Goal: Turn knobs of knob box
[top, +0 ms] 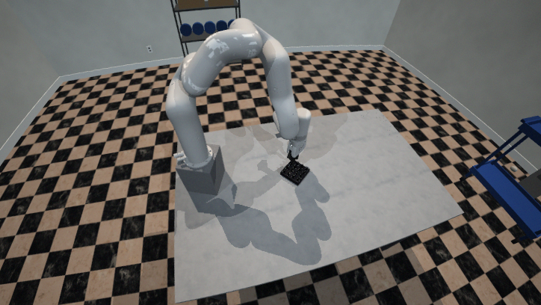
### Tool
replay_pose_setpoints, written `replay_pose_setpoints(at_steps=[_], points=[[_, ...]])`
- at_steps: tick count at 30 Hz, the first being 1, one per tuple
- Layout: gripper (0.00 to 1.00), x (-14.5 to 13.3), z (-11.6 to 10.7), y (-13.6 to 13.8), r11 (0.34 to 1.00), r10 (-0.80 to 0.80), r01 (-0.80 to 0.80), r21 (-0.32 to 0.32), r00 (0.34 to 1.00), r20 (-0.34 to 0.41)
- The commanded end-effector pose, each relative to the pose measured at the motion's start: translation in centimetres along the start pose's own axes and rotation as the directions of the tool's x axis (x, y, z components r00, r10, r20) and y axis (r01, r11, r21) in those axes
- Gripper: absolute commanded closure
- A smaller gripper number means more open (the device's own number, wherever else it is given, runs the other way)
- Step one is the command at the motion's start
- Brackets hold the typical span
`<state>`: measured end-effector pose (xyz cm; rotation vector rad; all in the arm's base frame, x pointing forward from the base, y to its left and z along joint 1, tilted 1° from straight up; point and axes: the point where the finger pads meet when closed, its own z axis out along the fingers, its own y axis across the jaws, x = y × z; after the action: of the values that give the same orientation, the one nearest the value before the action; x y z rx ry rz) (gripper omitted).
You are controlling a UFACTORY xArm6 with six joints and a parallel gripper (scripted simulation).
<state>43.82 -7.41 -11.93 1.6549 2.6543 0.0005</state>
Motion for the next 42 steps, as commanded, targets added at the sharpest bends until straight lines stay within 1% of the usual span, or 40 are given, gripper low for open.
replay_pose_setpoints(at_steps=[1,15,34,42], points=[[0.81,-0.1,-0.1,0.1,1.000,0.000,0.000,-0.003,1.000,0.002],[0.81,-0.1,-0.1,0.1,1.000,0.000,0.000,-0.003,1.000,0.002],[0.81,-0.1,1.0,0.1,1.000,0.000,0.000,-0.003,1.000,0.002],[0.81,-0.1,1.1,0.1,1.000,0.000,0.000,-0.003,1.000,0.002]])
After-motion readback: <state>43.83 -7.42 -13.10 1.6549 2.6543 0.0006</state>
